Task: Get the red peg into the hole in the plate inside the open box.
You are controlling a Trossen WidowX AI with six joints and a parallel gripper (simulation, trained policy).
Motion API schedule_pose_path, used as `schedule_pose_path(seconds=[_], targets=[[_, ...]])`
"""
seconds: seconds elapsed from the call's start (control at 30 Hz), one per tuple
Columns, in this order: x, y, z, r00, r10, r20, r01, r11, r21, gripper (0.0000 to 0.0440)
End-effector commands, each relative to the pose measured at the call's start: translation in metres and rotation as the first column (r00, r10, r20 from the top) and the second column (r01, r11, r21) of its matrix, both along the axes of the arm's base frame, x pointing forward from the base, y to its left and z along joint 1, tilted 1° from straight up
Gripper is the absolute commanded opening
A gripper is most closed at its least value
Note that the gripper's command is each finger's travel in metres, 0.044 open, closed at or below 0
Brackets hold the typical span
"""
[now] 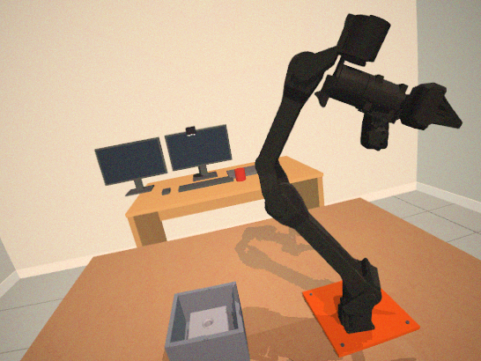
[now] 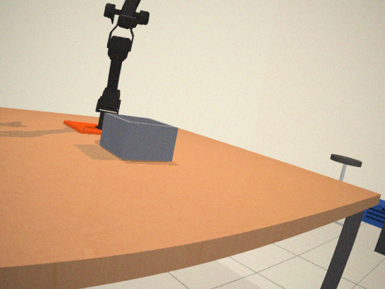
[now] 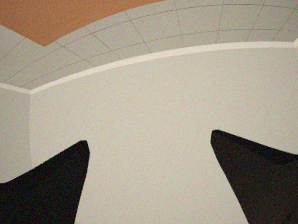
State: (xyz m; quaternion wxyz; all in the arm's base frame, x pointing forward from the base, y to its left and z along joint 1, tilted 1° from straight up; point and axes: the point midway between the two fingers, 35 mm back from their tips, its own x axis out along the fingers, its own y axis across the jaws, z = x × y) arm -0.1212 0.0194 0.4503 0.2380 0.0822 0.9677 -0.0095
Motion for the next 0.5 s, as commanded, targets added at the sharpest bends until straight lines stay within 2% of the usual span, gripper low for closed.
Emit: schedule_pose_path(seconds=[0.0, 0.03, 0.23, 0.47], targets=[[-0.001, 0.002, 0.002, 1.0, -0.004, -0.01, 0.004, 1.0, 0.02, 0.0423], [-0.002, 0.004, 0.004, 1.0, -0.01, -0.02, 0.011, 0.999, 0.04, 0.044], [-0.013, 0.03, 0.008, 0.997, -0.075, -0.035, 0.08, 0.974, 0.211, 0.044], [-0.02, 0.08, -0.018, 0.971, -0.216, 0.102, 0.171, 0.926, 0.336, 0.0439]])
